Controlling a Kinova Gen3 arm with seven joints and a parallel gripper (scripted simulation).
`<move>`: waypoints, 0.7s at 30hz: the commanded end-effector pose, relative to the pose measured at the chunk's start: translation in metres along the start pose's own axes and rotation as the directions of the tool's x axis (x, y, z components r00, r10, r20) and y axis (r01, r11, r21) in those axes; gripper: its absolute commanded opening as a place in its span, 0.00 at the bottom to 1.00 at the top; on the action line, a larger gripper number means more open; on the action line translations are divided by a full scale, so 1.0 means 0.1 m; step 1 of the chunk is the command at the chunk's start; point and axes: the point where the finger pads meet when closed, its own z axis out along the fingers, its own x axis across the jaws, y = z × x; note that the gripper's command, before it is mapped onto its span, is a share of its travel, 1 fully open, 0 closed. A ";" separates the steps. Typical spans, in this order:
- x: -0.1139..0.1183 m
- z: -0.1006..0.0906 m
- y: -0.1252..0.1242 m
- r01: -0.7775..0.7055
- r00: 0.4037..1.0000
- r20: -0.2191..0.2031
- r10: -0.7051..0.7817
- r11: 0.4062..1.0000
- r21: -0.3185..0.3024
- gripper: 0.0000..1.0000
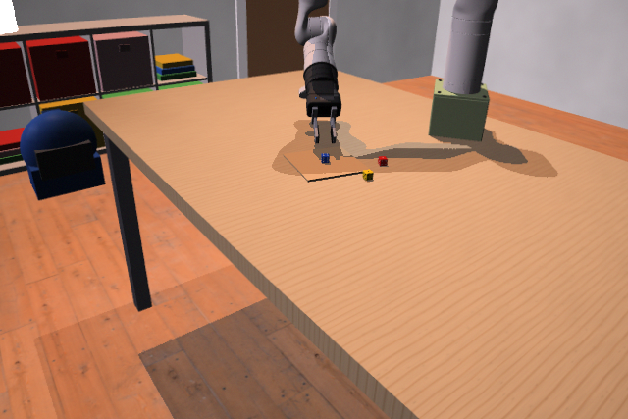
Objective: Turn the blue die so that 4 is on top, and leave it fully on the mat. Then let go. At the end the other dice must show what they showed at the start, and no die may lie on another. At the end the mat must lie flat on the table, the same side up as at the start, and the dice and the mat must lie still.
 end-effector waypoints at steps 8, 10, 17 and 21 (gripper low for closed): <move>-0.02 -0.06 0.06 0.003 1.000 0.006 -0.003 1.000 0.001 0.64; -0.02 -0.09 0.12 0.003 1.000 0.006 -0.003 1.000 0.001 0.64; -0.02 -0.20 0.32 0.003 1.000 0.006 -0.003 1.000 0.001 0.64; -0.02 -0.27 0.46 0.003 1.000 0.006 -0.003 1.000 0.001 0.64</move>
